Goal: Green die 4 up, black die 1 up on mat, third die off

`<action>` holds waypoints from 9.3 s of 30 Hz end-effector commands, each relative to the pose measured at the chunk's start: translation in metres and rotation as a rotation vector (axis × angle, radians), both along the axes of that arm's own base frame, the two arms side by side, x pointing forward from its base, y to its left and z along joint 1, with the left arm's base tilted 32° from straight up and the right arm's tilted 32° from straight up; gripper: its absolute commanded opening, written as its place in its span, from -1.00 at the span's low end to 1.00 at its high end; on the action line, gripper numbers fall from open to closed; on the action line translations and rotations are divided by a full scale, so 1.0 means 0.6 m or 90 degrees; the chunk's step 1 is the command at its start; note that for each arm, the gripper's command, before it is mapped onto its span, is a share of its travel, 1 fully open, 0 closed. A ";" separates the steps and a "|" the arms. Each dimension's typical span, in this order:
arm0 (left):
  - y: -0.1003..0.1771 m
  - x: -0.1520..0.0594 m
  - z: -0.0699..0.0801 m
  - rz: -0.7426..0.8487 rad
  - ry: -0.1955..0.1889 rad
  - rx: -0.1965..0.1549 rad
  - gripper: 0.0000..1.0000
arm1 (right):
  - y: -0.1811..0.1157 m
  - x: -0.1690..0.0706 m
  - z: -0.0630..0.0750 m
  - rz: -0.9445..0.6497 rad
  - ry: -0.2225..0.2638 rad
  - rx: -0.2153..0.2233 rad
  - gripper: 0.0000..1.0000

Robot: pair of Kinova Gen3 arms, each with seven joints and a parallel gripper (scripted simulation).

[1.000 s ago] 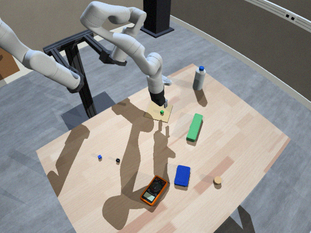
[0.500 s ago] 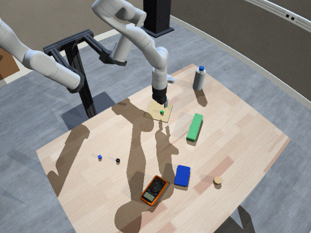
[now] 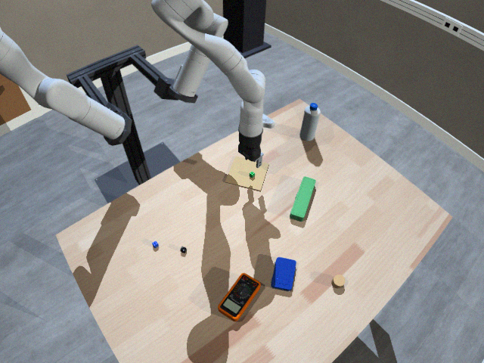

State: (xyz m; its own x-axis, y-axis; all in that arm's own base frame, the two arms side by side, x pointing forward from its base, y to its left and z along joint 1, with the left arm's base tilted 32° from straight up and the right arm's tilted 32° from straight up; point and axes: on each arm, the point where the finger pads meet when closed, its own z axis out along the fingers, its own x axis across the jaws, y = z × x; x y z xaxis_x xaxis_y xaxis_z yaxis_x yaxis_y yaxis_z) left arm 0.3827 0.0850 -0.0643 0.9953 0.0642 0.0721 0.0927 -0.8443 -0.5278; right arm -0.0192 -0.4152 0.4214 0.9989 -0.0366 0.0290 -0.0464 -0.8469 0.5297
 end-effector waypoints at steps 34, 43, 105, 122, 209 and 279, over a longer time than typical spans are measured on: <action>-0.004 0.007 -0.001 0.009 -0.009 -0.002 1.00 | 0.000 0.000 0.001 0.000 0.000 -0.001 1.00; -0.010 0.017 -0.005 0.026 -0.024 -0.005 1.00 | 0.000 0.000 0.001 0.000 0.000 -0.001 1.00; -0.255 0.218 -0.134 0.530 -0.366 -0.097 1.00 | 0.000 0.000 0.001 0.000 0.000 -0.001 1.00; -0.362 0.233 -0.198 0.723 -0.460 -0.104 1.00 | 0.000 0.000 0.001 0.000 0.000 -0.001 1.00; -0.538 0.156 -0.348 1.085 -0.682 -0.036 0.27 | 0.000 0.000 0.001 0.000 0.000 -0.001 1.00; -0.493 0.160 -0.422 1.085 -0.682 -0.036 0.27 | 0.000 0.000 0.001 0.000 0.000 -0.001 1.00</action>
